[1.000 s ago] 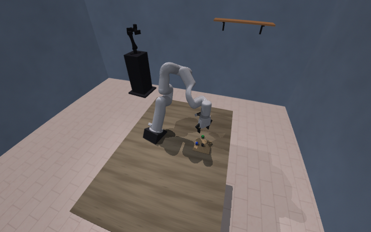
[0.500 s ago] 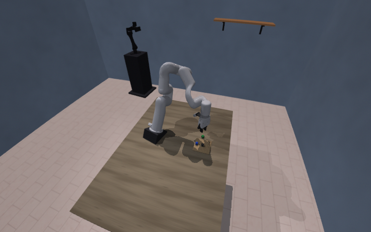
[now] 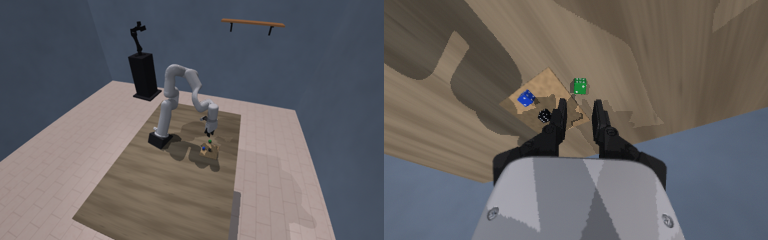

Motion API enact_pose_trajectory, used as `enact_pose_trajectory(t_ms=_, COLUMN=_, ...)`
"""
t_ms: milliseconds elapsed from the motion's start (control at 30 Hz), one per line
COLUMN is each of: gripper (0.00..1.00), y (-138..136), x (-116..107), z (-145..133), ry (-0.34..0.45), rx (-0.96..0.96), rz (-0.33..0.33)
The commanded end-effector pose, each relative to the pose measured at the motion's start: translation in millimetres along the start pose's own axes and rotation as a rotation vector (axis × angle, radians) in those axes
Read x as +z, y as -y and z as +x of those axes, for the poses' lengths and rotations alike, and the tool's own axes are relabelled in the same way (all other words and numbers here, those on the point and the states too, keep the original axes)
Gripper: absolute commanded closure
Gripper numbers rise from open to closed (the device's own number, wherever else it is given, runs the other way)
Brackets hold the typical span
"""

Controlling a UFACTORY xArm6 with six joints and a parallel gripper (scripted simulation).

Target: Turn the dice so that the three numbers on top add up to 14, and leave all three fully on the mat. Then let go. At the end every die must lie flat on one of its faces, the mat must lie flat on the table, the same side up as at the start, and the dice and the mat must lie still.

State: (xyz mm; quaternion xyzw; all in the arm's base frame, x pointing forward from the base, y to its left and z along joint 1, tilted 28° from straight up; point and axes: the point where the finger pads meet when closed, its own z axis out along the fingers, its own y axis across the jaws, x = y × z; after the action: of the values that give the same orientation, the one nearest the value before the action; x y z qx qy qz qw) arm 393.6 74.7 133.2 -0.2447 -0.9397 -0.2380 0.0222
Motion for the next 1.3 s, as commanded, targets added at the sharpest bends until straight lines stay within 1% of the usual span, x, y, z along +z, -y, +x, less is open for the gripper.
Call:
enact_pose_trajectory(t_ms=0, gripper=0.64, y=-0.8, x=-1.1, z=-0.9, ry=0.003, rx=-0.001, rz=-0.001)
enact_pose_trajectory(t_ms=700, gripper=0.64, y=-0.8, x=0.7, z=-1.0, ry=0.003, rx=-0.001, rz=-0.002)
enact_pose_trajectory(t_ms=1100, gripper=0.64, y=-0.6, x=9.5, z=-1.0, ry=0.003, rx=-0.001, rz=-0.002)
enact_pose_trajectory(t_ms=1267, gripper=0.64, y=-0.5, x=16.5, z=-1.1, ry=0.003, rx=-0.001, rz=-0.002)
